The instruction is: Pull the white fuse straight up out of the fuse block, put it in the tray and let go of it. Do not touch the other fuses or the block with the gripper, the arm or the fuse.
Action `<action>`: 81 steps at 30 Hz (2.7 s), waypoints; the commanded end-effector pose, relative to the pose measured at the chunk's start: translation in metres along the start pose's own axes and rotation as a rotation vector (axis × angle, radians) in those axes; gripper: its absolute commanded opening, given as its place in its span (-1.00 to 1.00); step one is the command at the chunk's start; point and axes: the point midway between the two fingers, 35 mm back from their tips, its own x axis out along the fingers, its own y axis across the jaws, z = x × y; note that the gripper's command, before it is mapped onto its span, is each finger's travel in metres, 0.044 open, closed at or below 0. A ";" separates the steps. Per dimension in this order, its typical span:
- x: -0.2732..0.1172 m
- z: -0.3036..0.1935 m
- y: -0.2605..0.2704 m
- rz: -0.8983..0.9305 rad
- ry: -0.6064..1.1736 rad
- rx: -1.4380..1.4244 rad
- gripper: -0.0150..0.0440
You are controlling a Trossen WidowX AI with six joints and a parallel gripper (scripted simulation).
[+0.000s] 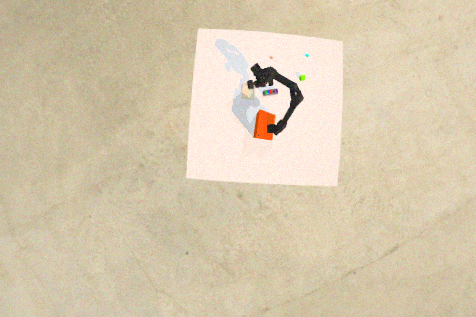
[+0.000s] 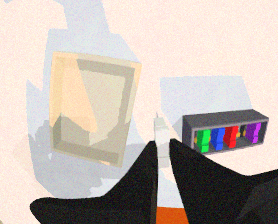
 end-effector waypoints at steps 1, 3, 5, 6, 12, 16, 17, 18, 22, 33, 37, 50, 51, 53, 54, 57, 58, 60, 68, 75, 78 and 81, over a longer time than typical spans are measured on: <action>0.002 0.003 0.024 0.003 0.005 0.007 -0.49; 0.002 0.004 0.036 0.002 0.006 0.007 -0.49; 0.004 0.004 0.048 0.001 0.006 0.008 -0.49; 0.004 0.004 0.054 0.000 0.007 0.009 -0.49; 0.007 0.003 0.076 -0.003 0.008 0.010 -0.49; 0.009 0.003 0.076 -0.003 0.008 0.010 -0.49; 0.011 0.003 0.076 -0.003 0.008 0.010 -0.49; 0.013 0.003 0.076 -0.003 0.008 0.010 -0.49; 0.019 0.003 0.076 -0.003 0.008 0.010 -0.49; 0.037 0.003 0.076 -0.004 0.008 0.010 -0.49; 0.043 0.003 0.075 -0.004 0.008 0.011 -0.49; 0.044 0.005 0.076 0.003 0.004 0.020 -0.05; 0.044 0.005 0.076 0.003 0.004 0.020 0.04; 0.044 0.005 0.076 0.003 0.004 0.020 0.22; 0.044 0.005 0.076 0.003 0.004 0.020 0.31; 0.044 0.005 0.076 0.003 0.004 0.020 0.58; 0.041 0.005 0.076 0.003 0.004 0.019 0.63; 0.019 0.004 0.076 -0.001 0.007 0.013 0.63; 0.007 0.003 0.076 -0.003 0.008 0.010 0.63; 0.006 0.003 0.076 -0.006 0.002 0.004 0.63; 0.006 0.003 0.076 -0.006 0.002 0.004 0.63; 0.006 0.003 0.076 -0.006 0.002 0.004 0.63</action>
